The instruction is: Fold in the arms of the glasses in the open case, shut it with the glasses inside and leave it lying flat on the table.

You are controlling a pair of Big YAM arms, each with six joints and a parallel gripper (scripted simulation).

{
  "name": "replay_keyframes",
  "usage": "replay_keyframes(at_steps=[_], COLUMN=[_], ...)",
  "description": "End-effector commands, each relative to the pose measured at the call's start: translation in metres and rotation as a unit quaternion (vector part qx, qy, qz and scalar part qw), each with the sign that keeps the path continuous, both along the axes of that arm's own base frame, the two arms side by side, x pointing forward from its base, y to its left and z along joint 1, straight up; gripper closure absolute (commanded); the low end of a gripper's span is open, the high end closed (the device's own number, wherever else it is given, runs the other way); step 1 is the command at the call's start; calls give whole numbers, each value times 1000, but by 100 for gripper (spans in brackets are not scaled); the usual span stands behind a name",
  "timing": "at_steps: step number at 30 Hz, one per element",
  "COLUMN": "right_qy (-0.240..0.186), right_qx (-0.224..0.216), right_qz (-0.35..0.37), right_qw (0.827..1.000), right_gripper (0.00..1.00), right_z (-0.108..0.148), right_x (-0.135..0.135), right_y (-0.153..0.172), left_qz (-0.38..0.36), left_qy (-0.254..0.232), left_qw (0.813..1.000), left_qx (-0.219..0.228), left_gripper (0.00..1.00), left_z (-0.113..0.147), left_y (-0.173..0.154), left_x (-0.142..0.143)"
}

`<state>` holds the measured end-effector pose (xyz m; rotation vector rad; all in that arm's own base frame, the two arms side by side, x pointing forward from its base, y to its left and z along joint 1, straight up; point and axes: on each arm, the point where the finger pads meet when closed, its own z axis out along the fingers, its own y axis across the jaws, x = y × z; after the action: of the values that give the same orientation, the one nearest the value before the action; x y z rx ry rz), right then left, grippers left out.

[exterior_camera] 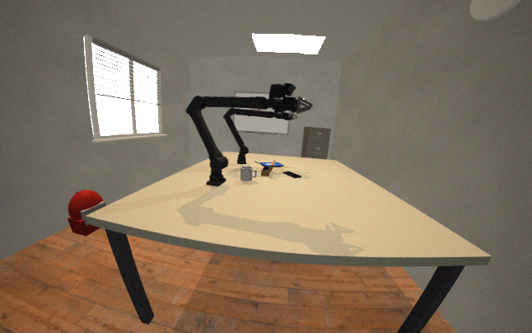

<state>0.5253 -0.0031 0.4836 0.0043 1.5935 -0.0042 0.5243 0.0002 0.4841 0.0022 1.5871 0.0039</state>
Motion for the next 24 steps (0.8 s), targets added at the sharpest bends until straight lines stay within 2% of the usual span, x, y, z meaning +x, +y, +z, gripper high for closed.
replay_keyframes(at_steps=[1,2,3,4,5,7,8,10,11,14,15,16,24], right_qy=[-20,-27,-18,-16,-34,-34,-43,-43,-41,-33,-31,-29,-44], right_qx=[-5,-4,-4,-3,-4,-4,-4,-4,-4,-4,-2,-4,-4], right_qz=[4,6,6,6,8,8,3,2,1,0,2,0,1], right_qw=[1000,1000,1000,1000,999,999,999,999,999,999,1000,1000,999], right_gripper=[0,0,0,0,0,0,0,0,0,0,0,0,0], right_z=[12,19,11,11,30,30,39,39,37,30,30,29,45], right_x=[-7,-11,-6,-7,-14,-14,-15,-15,-12,-6,-6,-2,-2], right_y=[6,7,7,7,9,9,3,2,1,0,2,-1,-1], left_qz=[-3,-5,-4,-3,-4,-4,-4,-4,-4,-4,-2,-4,-5], left_qy=[3,-11,-3,-8,-37,-37,-45,-45,-44,-38,-28,-34,-43], left_qw=[1000,1000,1000,1000,999,999,999,999,999,999,1000,999,999], left_qx=[-8,-8,-7,1,3,3,3,3,2,1,0,0,-6], left_gripper=[0,0,0,0,0,0,0,0,4,4,4,4,4], left_z=[-2,12,5,9,38,38,46,46,45,40,32,41,53], left_y=[-5,-6,-6,-4,-5,-5,-5,-5,-5,-5,-2,-5,-5], left_x=[-4,-7,-1,0,-11,-11,-12,-12,-10,-4,-3,-3,-3])
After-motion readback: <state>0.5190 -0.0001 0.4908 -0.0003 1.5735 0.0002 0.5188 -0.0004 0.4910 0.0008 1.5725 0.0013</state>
